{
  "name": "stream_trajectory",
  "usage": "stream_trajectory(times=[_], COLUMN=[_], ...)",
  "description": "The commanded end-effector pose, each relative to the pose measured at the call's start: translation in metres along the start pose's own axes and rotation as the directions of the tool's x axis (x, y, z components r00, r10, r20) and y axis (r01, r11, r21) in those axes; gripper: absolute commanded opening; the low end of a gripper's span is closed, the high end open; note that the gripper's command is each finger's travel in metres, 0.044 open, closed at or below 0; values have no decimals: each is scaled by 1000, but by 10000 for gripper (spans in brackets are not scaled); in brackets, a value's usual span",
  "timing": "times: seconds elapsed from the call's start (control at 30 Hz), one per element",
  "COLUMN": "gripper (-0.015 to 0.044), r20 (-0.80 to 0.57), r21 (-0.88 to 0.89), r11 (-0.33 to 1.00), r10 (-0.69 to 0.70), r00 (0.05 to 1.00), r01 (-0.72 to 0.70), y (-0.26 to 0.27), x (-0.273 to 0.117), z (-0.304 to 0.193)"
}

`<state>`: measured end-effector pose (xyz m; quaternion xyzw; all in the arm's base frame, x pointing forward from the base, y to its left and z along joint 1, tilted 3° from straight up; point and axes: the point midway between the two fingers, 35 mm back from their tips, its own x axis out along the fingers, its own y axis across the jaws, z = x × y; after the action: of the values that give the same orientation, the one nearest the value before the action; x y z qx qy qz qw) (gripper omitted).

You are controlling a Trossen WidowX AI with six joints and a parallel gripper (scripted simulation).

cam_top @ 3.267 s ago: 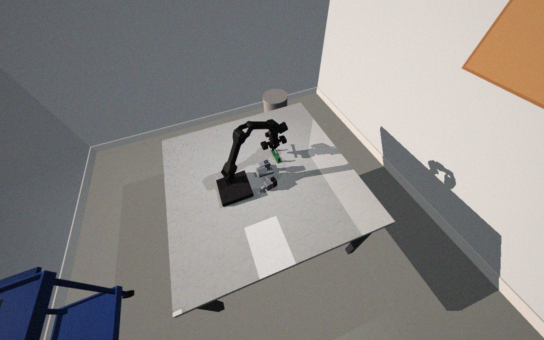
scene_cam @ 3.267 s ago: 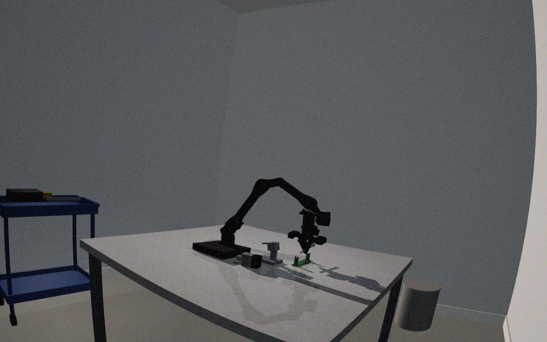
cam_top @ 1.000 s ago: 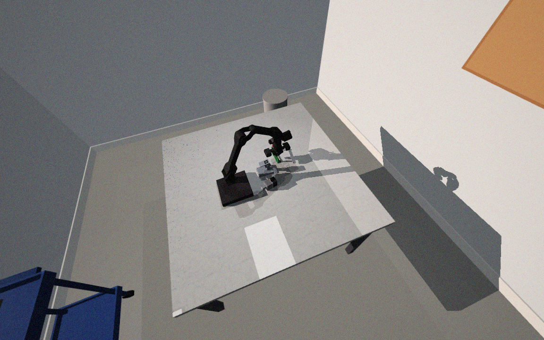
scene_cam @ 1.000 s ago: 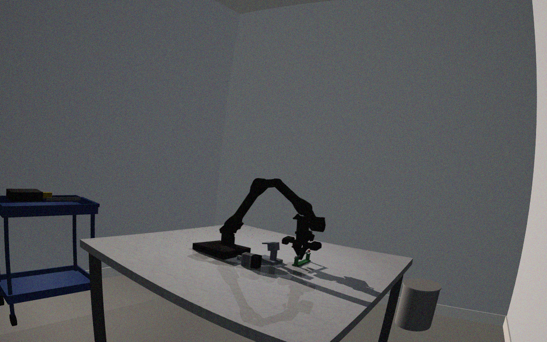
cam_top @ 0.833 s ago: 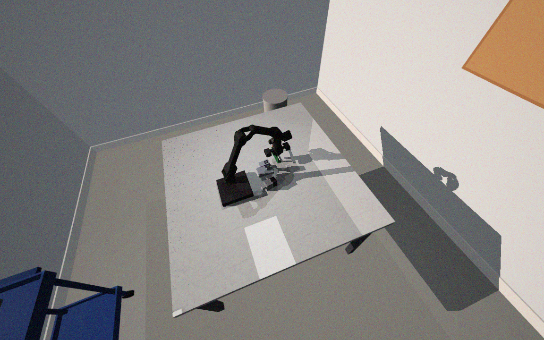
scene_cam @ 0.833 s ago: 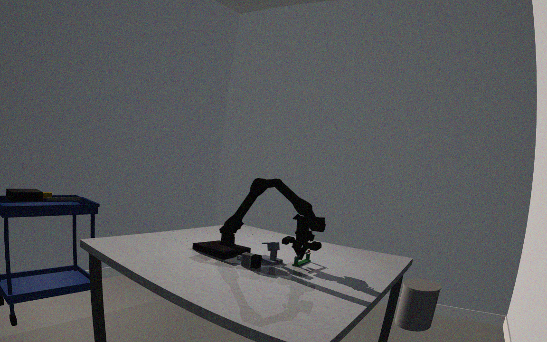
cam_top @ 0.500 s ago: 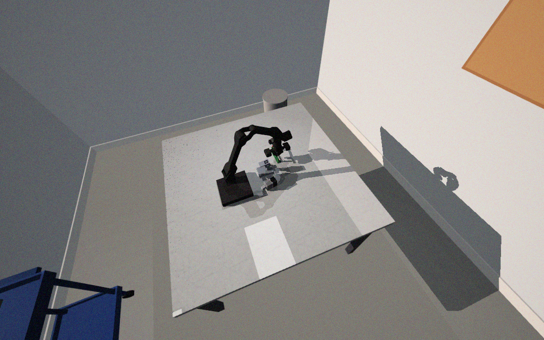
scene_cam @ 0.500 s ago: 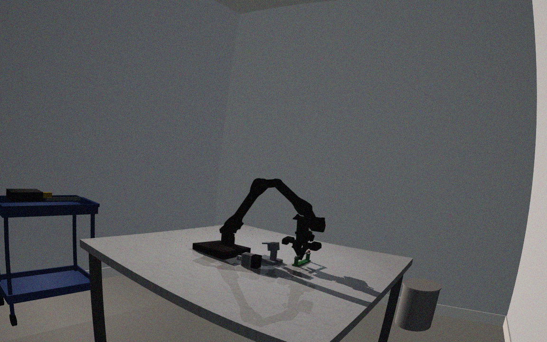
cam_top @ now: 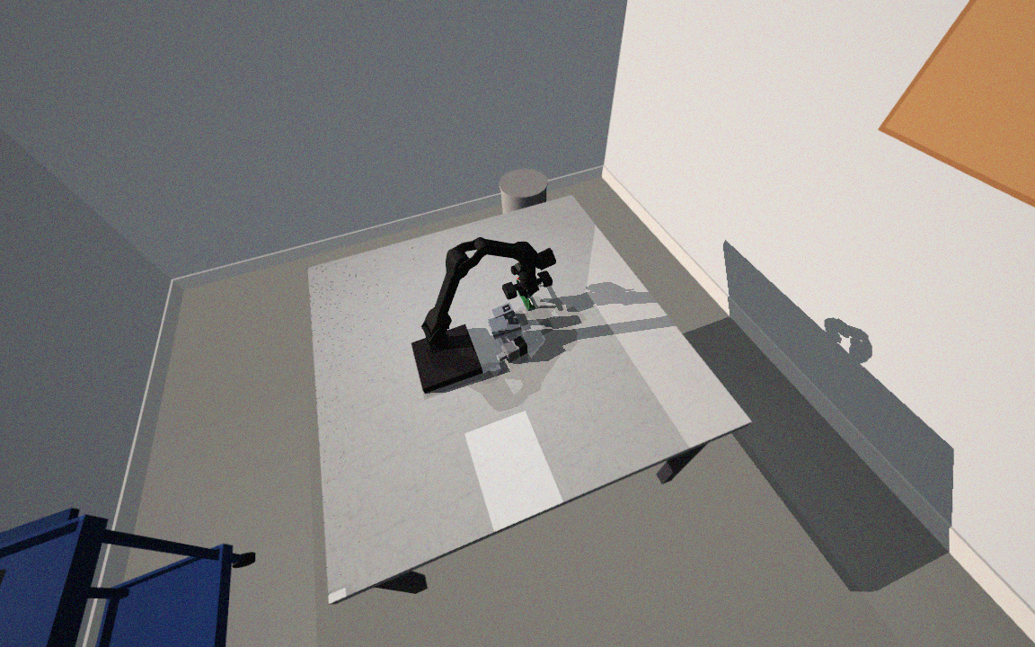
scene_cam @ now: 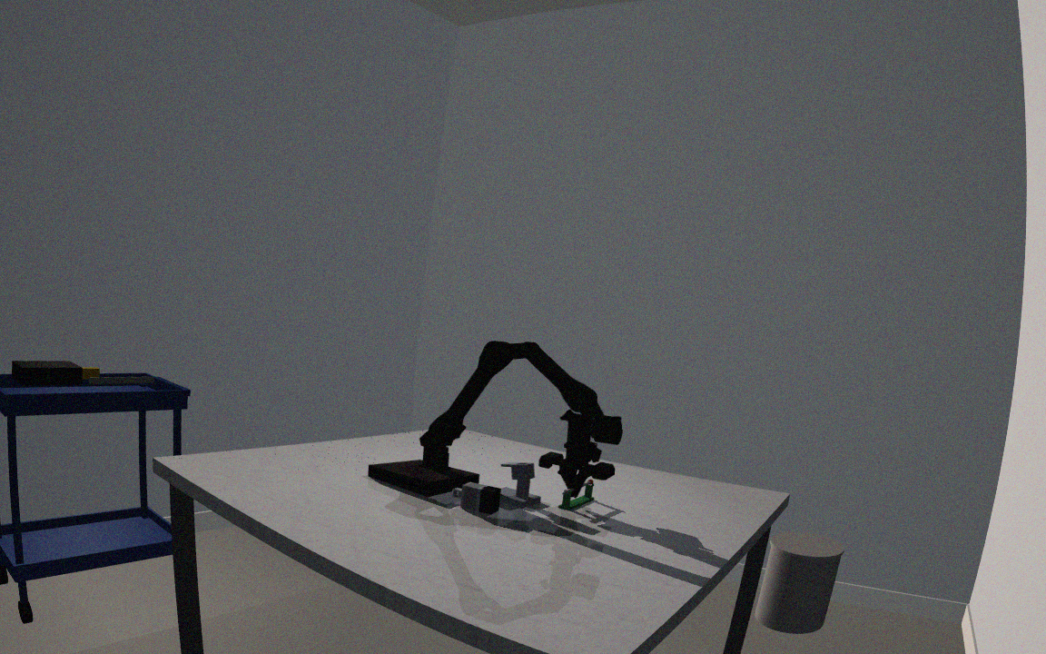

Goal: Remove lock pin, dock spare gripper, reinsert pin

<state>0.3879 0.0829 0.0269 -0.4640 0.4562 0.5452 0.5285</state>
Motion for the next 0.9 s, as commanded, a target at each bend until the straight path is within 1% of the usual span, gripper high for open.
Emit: stream_trajectory(times=[0.0,0.73,0.87], gripper=[0,0,105], r20=[-1,0,0], r21=[1,0,0], r11=[1000,1000,1000], r10=[7,1,1], r00=[1000,1000,1000], r01=[-7,-1,-1], y=[1,0,0], x=[4,1,1], z=[-1,0,0])
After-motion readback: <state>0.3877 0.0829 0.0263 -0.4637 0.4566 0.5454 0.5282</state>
